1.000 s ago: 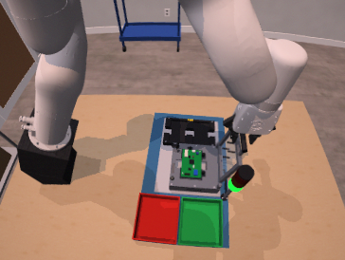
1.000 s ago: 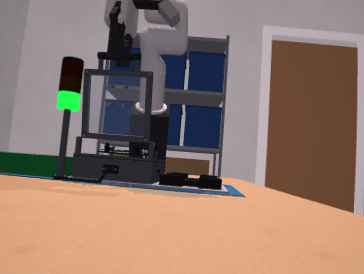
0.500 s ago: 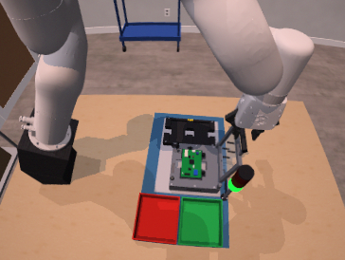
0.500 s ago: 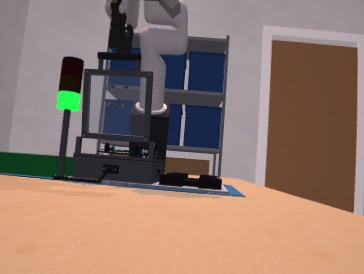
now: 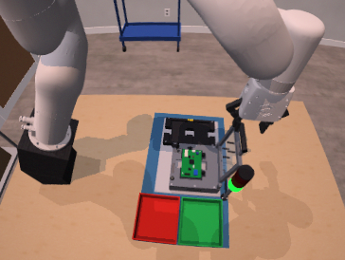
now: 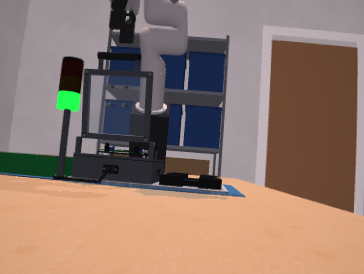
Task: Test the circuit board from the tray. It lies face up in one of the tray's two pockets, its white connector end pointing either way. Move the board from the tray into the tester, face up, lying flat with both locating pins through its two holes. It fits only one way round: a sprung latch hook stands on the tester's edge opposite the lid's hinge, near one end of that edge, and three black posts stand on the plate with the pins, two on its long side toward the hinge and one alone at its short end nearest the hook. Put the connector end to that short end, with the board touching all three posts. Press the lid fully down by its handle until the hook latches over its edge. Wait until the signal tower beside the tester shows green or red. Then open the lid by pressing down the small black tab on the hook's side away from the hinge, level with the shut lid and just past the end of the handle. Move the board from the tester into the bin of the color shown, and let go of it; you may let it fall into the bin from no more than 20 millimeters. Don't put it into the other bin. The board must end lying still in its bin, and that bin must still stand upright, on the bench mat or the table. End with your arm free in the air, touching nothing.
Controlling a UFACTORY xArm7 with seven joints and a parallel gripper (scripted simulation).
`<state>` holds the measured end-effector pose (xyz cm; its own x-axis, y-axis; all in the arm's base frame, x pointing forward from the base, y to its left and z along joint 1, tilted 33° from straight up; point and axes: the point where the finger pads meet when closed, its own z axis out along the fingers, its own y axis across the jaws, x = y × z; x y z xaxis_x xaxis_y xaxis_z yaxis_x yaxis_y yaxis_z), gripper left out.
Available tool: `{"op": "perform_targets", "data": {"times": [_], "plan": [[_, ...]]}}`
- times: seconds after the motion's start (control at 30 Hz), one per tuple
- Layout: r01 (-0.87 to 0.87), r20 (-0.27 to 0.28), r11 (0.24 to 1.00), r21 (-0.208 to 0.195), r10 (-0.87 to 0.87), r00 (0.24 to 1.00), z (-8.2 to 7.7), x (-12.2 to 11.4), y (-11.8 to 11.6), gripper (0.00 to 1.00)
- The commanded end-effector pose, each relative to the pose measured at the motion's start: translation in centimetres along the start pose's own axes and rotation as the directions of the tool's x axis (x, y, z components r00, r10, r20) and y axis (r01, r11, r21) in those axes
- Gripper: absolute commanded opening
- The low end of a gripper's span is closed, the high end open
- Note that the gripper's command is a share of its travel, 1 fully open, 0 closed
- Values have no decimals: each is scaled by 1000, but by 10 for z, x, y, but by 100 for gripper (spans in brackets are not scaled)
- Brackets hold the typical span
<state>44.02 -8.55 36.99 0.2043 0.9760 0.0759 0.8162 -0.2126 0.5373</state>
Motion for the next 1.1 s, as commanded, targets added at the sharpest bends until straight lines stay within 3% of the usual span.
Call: {"op": "perform_targets", "data": {"times": [0.0,0.4,0.73,1.07], "plan": [[0,0,1000,-4,0,1000,-3,0,1,100],[0,0,1000,-4,0,1000,-3,0,0,100],[0,0,1000,-4,0,1000,-3,0,-22,100],[0,0,1000,-4,0,1000,-3,0,-88,100]]}}
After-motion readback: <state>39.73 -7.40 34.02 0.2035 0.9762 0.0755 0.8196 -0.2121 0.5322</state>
